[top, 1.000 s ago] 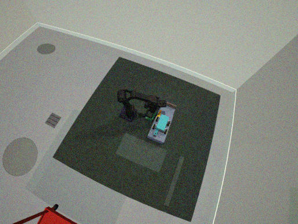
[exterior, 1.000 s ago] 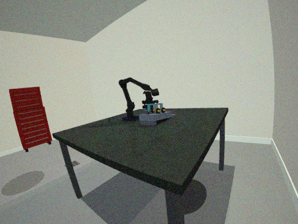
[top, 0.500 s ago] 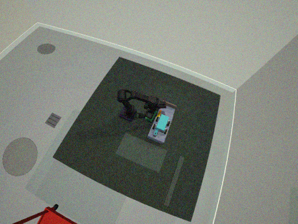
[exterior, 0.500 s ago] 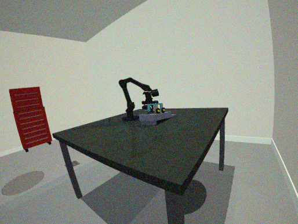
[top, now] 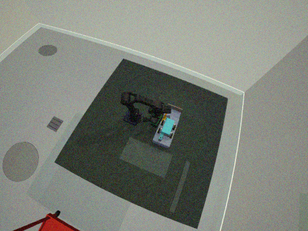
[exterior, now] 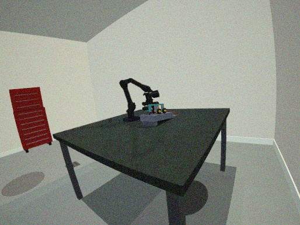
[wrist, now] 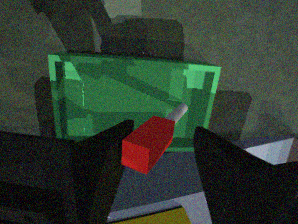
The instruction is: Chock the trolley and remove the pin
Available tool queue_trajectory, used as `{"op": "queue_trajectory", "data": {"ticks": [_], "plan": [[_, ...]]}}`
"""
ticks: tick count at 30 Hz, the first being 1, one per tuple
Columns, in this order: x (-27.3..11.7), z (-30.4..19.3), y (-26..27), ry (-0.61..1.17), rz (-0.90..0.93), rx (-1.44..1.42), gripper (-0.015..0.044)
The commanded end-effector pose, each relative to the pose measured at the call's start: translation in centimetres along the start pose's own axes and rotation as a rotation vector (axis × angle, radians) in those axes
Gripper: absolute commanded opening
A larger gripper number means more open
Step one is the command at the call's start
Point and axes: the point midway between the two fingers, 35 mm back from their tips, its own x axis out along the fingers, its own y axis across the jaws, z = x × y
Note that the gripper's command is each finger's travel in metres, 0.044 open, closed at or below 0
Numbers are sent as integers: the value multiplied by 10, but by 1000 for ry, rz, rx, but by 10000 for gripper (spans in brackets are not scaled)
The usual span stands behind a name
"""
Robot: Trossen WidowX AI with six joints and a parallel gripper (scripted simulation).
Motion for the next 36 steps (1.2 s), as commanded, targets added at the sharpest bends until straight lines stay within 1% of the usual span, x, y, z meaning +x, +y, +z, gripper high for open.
{"op": "queue_trajectory", "data": {"ticks": [1, 36], "plan": [[1, 1, 3, 0, -6, -3, 190], [12, 1, 26, 0, -4, -3, 190]]}}
